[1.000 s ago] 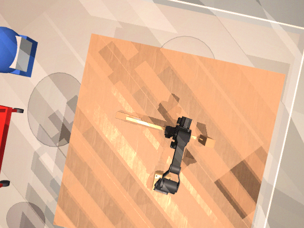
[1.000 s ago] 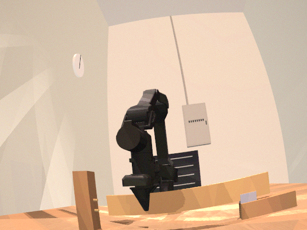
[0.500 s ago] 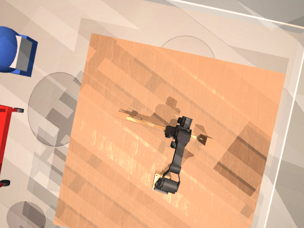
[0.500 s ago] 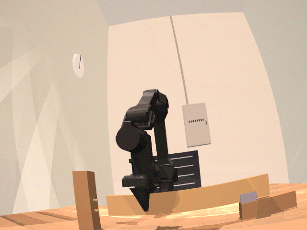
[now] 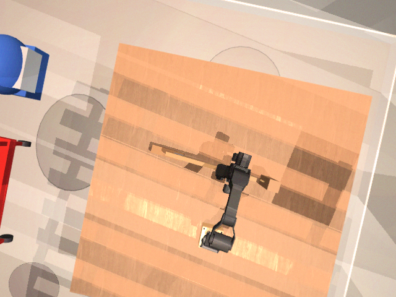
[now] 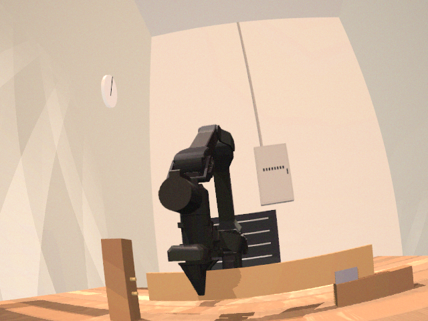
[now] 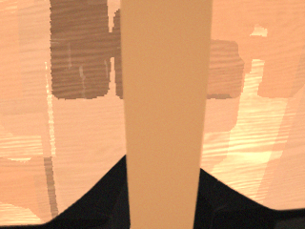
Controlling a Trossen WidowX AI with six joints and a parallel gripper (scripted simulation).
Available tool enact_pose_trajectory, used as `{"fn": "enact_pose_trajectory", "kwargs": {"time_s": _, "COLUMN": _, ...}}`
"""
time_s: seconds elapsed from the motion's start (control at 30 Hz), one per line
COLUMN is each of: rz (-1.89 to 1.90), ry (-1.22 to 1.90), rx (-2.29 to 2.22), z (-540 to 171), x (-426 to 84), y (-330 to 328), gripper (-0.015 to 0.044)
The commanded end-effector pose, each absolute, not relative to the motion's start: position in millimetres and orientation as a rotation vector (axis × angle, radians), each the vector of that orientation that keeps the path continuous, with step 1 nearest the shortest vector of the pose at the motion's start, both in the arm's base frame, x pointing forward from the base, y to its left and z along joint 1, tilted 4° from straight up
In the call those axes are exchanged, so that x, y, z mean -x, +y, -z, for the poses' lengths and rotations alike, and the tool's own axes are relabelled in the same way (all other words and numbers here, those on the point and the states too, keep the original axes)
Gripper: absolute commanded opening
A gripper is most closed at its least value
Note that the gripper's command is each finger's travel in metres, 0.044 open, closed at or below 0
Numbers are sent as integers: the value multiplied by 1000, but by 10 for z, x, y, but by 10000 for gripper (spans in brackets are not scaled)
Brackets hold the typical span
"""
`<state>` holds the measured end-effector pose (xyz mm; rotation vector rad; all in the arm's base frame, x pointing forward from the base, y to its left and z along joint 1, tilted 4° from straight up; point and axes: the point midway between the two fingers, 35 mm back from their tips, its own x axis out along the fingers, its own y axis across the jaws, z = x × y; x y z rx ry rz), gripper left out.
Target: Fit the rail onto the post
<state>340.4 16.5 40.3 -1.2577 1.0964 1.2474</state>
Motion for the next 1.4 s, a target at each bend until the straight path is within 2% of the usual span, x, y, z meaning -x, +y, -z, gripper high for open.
{"fn": "enact_pose_trajectory", "kwargs": {"time_s": 0.0, "rz": -1247, "ry": 1083, "rx": 1255, "z": -414, "x": -3414, "y": 157, "gripper": 0}}
{"fn": "enact_pose_trajectory", "kwargs": {"time_s": 1.37, "rz": -1247, "ry": 1084, "rx": 1256, "z": -406, "x": -3427, "y": 33, "gripper": 0}}
